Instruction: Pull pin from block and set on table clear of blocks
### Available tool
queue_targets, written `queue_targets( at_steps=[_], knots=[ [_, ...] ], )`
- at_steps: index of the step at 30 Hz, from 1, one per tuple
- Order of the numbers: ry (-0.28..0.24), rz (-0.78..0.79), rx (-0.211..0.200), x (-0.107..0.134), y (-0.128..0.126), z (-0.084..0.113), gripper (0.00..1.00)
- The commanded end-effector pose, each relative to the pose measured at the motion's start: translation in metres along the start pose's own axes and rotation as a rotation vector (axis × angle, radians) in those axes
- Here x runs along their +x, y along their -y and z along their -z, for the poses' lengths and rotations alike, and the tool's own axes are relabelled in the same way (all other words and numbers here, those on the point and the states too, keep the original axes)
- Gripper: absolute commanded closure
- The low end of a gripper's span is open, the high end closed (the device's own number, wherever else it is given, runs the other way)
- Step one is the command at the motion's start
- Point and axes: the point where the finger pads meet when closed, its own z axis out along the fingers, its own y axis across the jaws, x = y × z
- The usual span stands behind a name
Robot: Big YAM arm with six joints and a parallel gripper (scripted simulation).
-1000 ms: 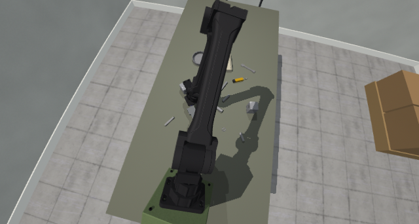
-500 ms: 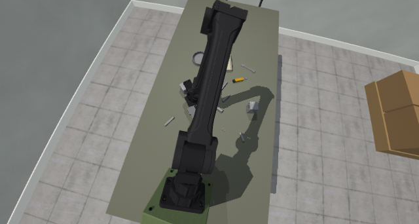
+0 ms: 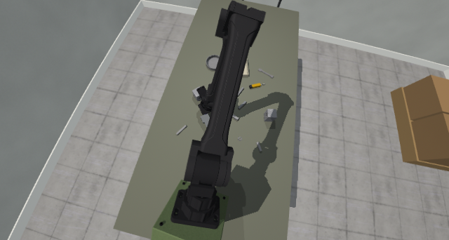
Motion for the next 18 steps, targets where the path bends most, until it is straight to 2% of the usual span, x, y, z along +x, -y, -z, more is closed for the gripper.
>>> queue_targets(
  at_steps=[1, 18],
  knots=[
    [-0.128, -0.012, -0.043, 0.075, -0.0194, -0.0176, 1.0],
    [-0.076, -0.018, -0.054, 0.0742, -0.0222, -0.0168, 1.0]
  ],
)
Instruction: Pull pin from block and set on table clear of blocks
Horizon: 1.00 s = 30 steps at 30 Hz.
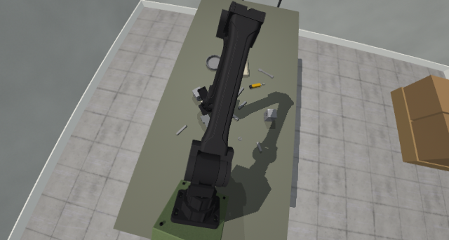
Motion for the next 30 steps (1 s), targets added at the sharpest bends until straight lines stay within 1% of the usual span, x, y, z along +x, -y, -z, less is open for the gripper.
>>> queue_targets(
  at_steps=[1, 13, 22, 30],
  knots=[
    [-0.125, -0.017, -0.047, 0.0749, -0.0221, -0.0146, 1.0],
    [-0.114, -0.019, -0.048, 0.0747, -0.0222, -0.0144, 1.0],
    [-0.072, -0.023, -0.052, 0.0746, -0.0228, -0.0133, 1.0],
    [-0.068, -0.024, -0.052, 0.0756, -0.0231, -0.0134, 1.0]
  ],
)
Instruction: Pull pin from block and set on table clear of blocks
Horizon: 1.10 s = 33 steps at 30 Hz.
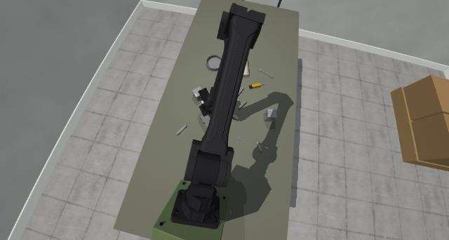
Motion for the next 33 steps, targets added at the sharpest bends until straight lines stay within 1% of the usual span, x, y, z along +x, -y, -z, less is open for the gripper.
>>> queue_targets(
  at_steps=[1, 5, 11, 20, 27, 33],
  knots=[
    [-0.131, -0.025, -0.048, 0.0762, -0.0231, -0.0104, 1.0],
    [-0.127, -0.025, -0.047, 0.0759, -0.0228, -0.0105, 1.0],
    [-0.101, -0.027, -0.039, 0.0755, -0.0216, -0.0109, 1.0],
    [-0.1, -0.027, -0.038, 0.0769, -0.0219, -0.0112, 1.0],
    [-0.07, -0.032, -0.036, 0.076, -0.0205, -0.0118, 1.0],
    [-0.069, -0.032, -0.036, 0.0772, -0.0207, -0.0122, 1.0]
  ],
)
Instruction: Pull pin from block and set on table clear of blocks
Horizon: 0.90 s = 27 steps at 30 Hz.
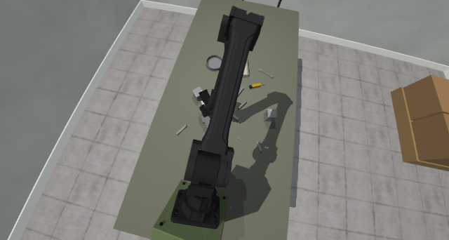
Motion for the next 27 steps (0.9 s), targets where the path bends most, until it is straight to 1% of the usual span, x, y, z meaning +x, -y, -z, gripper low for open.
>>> queue_targets(
  at_steps=[1, 7, 16, 27],
  knots=[
    [-0.135, -0.036, -0.041, 0.0776, -0.0208, -0.0046, 1.0],
    [-0.139, -0.034, -0.041, 0.0781, -0.0208, -0.0042, 1.0],
    [-0.18, -0.016, -0.049, 0.0832, -0.0202, 0.0014, 1.0],
    [-0.187, -0.013, -0.05, 0.0857, -0.0205, 0.0025, 1.0]
  ],
)
